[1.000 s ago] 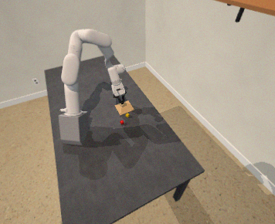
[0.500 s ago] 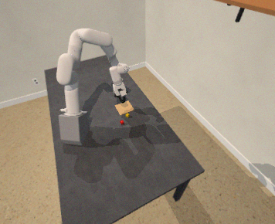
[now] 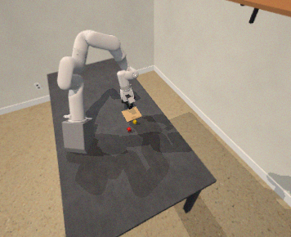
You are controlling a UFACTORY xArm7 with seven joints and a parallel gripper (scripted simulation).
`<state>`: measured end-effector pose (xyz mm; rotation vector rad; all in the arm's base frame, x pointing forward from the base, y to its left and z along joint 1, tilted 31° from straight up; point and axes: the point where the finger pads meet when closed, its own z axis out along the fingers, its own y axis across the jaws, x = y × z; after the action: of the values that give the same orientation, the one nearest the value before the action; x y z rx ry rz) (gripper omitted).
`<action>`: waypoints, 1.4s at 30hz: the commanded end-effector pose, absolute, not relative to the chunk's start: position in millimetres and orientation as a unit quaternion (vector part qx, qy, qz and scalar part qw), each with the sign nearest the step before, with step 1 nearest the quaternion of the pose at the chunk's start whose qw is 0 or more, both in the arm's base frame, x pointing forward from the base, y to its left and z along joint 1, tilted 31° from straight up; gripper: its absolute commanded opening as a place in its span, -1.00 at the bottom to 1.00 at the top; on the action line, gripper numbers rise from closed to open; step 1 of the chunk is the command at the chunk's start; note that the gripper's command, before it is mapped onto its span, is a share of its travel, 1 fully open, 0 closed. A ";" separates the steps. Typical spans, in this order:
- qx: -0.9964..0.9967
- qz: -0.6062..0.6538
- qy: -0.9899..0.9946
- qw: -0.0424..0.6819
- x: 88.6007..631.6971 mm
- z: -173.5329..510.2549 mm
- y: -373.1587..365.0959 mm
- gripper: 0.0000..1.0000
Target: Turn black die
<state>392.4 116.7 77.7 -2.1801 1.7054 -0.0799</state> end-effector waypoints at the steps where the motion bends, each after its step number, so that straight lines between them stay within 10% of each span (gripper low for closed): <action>1: -0.775 0.011 0.597 0.205 390.6 71.7 113.9 -0.58; 42: -0.729 0.254 0.493 0.401 399.7 75.1 104.2 -0.58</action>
<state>398.7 106.0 75.8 -1.9022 1.3252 0.5401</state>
